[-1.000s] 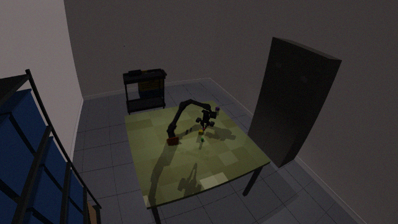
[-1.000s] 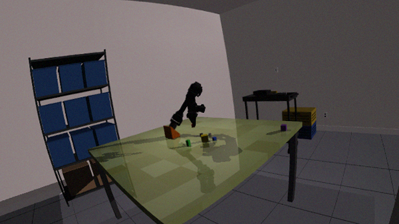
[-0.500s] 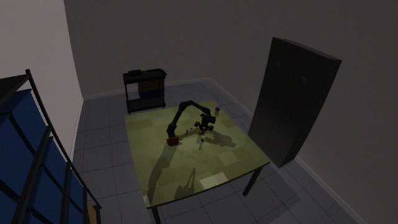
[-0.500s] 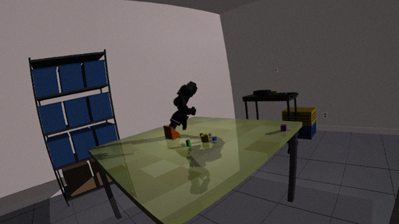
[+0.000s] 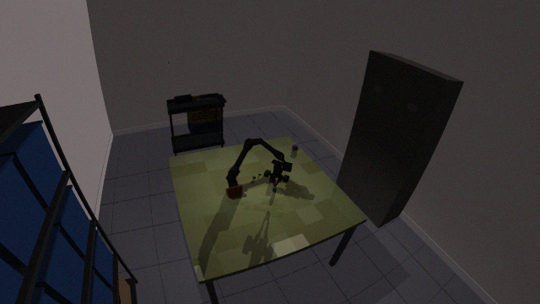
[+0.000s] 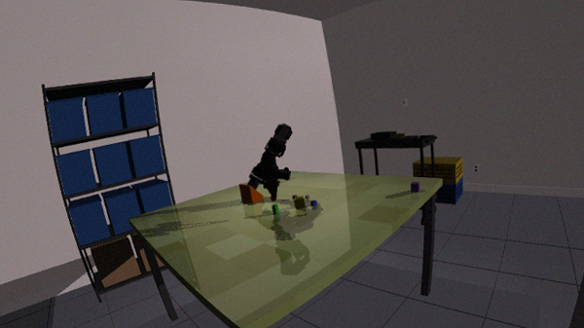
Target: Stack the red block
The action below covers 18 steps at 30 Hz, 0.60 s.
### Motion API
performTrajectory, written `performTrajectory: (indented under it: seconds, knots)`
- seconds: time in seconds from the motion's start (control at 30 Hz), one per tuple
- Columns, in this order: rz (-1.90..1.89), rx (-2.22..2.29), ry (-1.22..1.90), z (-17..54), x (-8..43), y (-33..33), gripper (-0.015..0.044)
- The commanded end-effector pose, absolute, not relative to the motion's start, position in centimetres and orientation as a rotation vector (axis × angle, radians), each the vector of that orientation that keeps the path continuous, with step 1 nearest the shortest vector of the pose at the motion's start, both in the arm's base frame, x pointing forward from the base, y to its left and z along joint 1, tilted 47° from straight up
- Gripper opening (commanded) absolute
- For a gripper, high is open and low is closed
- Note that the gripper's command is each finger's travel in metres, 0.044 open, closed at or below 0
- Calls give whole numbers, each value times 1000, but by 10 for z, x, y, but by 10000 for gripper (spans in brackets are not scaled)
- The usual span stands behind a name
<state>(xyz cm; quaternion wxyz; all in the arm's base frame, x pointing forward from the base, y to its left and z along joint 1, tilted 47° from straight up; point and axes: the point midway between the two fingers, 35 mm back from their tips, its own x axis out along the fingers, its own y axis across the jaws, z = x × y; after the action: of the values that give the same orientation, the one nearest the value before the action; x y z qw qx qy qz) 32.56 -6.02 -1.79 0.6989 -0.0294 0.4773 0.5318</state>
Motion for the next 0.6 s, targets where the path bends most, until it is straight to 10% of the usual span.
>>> performTrajectory:
  seconds: [0.0,0.57]
  knots:
    - [1192,-56,1067,-27,324,-48,0]
    - [1192,-56,1066,-32,324,-43,0]
